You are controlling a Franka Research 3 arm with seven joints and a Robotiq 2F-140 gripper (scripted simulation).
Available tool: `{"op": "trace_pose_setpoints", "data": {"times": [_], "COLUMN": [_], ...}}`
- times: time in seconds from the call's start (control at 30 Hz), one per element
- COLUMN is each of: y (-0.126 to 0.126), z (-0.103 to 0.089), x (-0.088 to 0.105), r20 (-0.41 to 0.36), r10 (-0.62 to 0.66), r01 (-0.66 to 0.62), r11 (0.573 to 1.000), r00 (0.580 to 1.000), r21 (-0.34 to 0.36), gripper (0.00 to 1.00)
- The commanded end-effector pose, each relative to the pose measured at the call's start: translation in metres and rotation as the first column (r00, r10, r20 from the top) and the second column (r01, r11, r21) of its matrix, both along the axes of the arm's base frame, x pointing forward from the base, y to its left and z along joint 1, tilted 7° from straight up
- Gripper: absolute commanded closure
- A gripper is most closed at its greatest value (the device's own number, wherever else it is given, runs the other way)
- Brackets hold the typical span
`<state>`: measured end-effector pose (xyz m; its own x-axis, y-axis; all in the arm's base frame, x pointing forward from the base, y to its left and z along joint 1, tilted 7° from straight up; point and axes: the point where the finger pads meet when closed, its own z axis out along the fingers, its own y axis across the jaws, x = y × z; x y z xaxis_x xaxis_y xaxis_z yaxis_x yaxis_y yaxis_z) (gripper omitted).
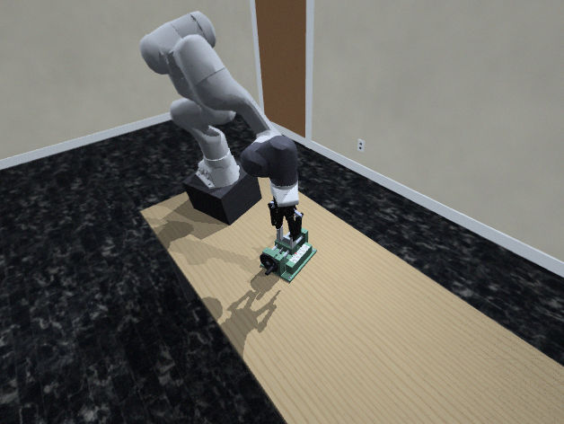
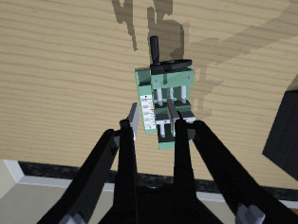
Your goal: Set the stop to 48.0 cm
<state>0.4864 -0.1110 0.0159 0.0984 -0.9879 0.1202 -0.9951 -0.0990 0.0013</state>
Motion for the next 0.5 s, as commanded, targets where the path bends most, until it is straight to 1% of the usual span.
{"op": "trace_pose_setpoints", "data": {"times": [0.0,0.47], "y": [-0.001,-0.001], "z": [0.0012,0.0012], "x": [0.0016,0.0016], "r20": [0.005,0.005], "r10": [-0.003,-0.003], "r01": [0.003,0.003], "r11": [1.0,1.0], "r00": [1.0,1.0], "r21": [-0.002,-0.002], "gripper": [0.67,0.67]}}
